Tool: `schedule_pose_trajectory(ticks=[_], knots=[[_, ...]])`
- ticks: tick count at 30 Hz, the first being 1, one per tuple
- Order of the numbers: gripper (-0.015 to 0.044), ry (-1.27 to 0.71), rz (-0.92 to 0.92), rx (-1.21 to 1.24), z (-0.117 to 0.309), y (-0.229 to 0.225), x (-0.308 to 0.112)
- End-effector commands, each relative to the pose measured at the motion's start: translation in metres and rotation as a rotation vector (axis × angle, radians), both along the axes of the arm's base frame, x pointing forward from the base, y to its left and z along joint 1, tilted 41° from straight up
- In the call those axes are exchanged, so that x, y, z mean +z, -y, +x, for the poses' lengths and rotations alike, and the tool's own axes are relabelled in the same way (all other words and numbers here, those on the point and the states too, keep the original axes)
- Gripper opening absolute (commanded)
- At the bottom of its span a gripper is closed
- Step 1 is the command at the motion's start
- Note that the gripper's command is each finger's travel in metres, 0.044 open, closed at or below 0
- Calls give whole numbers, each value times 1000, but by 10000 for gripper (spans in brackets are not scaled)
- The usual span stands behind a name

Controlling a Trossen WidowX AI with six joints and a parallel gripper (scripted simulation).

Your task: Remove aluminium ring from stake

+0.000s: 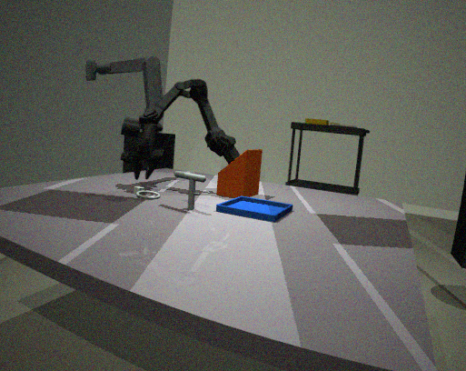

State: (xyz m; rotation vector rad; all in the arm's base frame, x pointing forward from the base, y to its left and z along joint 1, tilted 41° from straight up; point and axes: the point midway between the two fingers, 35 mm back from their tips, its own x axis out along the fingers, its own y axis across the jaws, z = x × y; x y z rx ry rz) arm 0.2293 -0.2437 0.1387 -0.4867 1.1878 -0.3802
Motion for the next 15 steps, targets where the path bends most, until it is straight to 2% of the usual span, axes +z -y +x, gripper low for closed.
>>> schedule_pose_trajectory(ticks=[1,15], knots=[[200,37,36,-113,1,2,-1],[200,209,140,-549,3,3,-2]])
